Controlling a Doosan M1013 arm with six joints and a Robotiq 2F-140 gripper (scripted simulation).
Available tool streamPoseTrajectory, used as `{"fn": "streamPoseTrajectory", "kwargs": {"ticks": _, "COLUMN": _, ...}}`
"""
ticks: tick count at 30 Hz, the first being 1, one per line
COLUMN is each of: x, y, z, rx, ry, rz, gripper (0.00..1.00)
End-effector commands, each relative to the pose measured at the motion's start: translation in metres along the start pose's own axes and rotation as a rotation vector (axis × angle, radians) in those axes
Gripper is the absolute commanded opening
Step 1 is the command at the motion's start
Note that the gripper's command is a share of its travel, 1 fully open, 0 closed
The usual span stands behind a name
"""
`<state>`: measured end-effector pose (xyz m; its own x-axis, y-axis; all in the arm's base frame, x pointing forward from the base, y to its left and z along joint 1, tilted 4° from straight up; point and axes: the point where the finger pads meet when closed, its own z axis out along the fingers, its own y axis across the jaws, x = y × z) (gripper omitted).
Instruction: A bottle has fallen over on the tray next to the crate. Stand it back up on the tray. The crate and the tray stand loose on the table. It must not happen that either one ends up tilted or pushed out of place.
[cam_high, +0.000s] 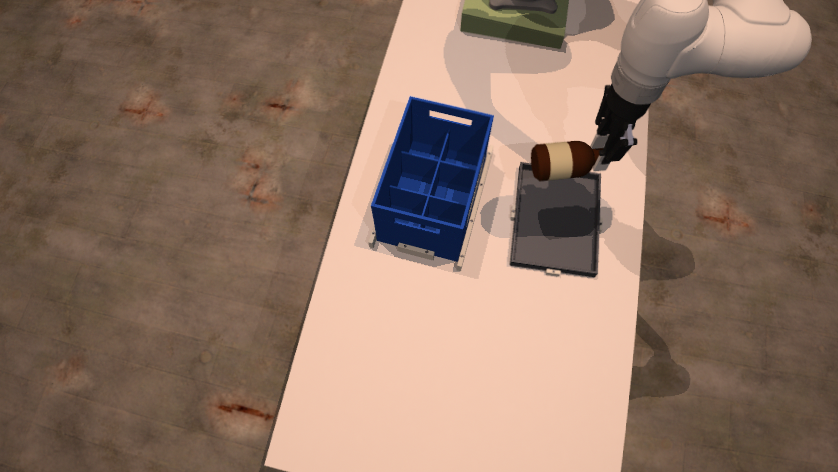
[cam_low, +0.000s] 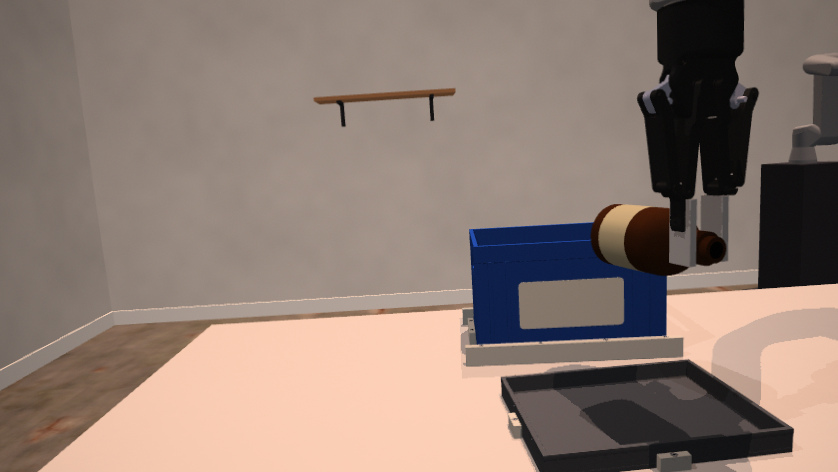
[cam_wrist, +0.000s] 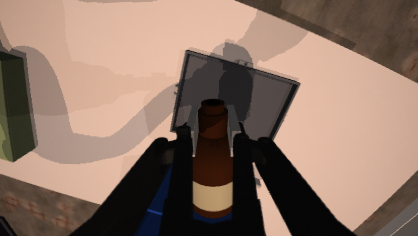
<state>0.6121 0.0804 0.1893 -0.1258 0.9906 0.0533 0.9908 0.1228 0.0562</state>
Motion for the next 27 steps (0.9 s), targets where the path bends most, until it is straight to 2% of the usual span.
{"fn": "streamPoseTrajectory", "kwargs": {"ticks": 1, "x": 0.0000, "y": 0.0000, "z": -0.0001, "rx": 0.000, "ry": 0.000, "rz": 0.000, "gripper": 0.10}}
{"fn": "streamPoseTrajectory", "kwargs": {"ticks": 19, "x": 0.0000, "y": 0.0000, "z": -0.0001, "rx": 0.000, "ry": 0.000, "rz": 0.002, "gripper": 0.10}}
{"fn": "streamPoseTrajectory", "kwargs": {"ticks": 27, "x": 0.0000, "y": 0.0000, "z": -0.0001, "rx": 0.000, "ry": 0.000, "rz": 0.068, "gripper": 0.10}}
